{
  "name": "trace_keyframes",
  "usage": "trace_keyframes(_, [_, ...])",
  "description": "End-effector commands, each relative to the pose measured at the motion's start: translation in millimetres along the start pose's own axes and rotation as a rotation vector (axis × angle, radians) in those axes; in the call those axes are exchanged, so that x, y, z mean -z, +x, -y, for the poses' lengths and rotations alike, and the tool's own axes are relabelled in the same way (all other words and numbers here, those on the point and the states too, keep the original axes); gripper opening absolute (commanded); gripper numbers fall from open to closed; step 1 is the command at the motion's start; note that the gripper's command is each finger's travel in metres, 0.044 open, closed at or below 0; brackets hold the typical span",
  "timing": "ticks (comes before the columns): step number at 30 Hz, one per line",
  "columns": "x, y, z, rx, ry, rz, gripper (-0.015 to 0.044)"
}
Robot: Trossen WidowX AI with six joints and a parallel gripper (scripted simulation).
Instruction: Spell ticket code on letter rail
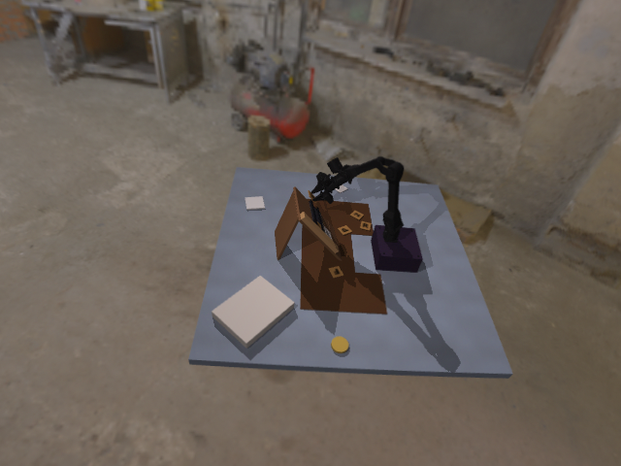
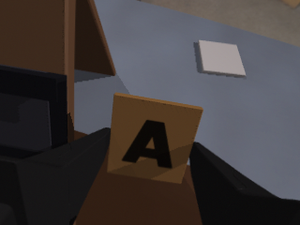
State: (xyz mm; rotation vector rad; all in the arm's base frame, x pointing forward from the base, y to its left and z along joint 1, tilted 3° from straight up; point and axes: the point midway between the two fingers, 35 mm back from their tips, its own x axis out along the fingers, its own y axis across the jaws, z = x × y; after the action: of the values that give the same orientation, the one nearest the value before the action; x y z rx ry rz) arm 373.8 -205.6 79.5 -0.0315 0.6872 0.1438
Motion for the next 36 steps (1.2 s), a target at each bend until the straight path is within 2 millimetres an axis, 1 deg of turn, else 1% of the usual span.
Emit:
trace_keyframes(1, [0, -1, -2, 0.005, 0.004, 0.000, 0.0000])
trace_keyframes(36, [0, 0, -20, 0.003, 0.005, 0.000, 0.0000])
